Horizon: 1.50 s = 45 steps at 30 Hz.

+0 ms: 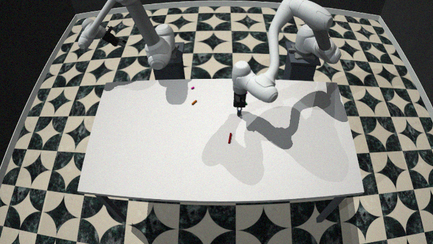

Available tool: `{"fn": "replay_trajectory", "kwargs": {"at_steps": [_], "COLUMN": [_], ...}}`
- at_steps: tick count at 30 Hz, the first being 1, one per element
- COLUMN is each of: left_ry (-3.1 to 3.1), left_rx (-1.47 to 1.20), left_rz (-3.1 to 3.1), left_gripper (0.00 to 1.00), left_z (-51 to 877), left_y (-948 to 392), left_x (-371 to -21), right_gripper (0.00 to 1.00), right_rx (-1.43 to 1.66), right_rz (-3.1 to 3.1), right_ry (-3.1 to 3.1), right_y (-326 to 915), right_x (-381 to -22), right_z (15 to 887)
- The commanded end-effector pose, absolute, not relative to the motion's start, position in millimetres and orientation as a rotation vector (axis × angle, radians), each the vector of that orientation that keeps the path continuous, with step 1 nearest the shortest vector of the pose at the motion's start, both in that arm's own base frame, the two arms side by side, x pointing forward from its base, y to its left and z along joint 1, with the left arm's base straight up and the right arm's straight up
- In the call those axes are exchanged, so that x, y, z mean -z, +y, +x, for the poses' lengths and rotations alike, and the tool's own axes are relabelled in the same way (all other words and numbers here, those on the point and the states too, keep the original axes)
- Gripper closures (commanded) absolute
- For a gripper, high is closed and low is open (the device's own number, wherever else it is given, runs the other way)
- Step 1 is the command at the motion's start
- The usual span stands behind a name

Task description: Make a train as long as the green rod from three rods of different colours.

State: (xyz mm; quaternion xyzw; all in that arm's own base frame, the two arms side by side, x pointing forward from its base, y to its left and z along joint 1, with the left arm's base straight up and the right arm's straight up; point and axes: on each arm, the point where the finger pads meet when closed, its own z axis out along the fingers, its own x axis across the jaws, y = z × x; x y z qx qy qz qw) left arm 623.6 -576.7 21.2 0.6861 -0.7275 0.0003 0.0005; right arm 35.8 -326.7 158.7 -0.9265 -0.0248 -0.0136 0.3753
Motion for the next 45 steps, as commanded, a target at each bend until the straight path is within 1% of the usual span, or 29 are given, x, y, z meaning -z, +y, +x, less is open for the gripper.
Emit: {"fn": "replay_trajectory", "kwargs": {"at_steps": [1, 20, 25, 31, 33, 37, 40, 45], "left_ry": [-2.287, -2.287, -2.287, -2.287, -2.287, -2.286, -2.286, -2.286], "left_rx": [-0.002, -0.001, -0.006, -0.006, -0.006, -0.006, -0.006, -0.005], "left_rz": [2.156, 2.156, 2.156, 2.156, 2.156, 2.156, 2.156, 2.156], "left_gripper": [0.76, 0.76, 0.76, 0.76, 0.76, 0.76, 0.76, 0.76], "left_z": [625.1, 625.0, 626.6, 626.4, 626.4, 626.2, 626.1, 626.1], "left_y": [-573.8, -573.6, -575.3, -575.1, -575.1, -575.1, -575.0, -575.0], "left_x": [-17.6, -20.6, -43.8, -87.9, -87.9, -113.6, -122.8, -124.2], "right_gripper": [0.00, 0.00, 0.00, 0.00, 0.00, 0.00, 0.00, 0.00], "right_rx": [0.026, 0.026, 0.026, 0.026, 0.026, 0.026, 0.026, 0.026], "right_rz": [-2.356, -2.356, -2.356, -2.356, -2.356, -2.356, -2.356, -2.356], "right_ry": [-0.061, -0.061, -0.061, -0.061, -0.061, -0.061, -0.061, -0.061], "right_y": [-323.2, -323.2, -323.2, -323.2, -323.2, -323.2, -323.2, -323.2], "right_x": [-158.8, -158.8, -158.8, -158.8, -158.8, -158.8, -158.8, -158.8], "right_z": [32.8, 32.8, 32.8, 32.8, 32.8, 32.8, 32.8, 32.8]}}
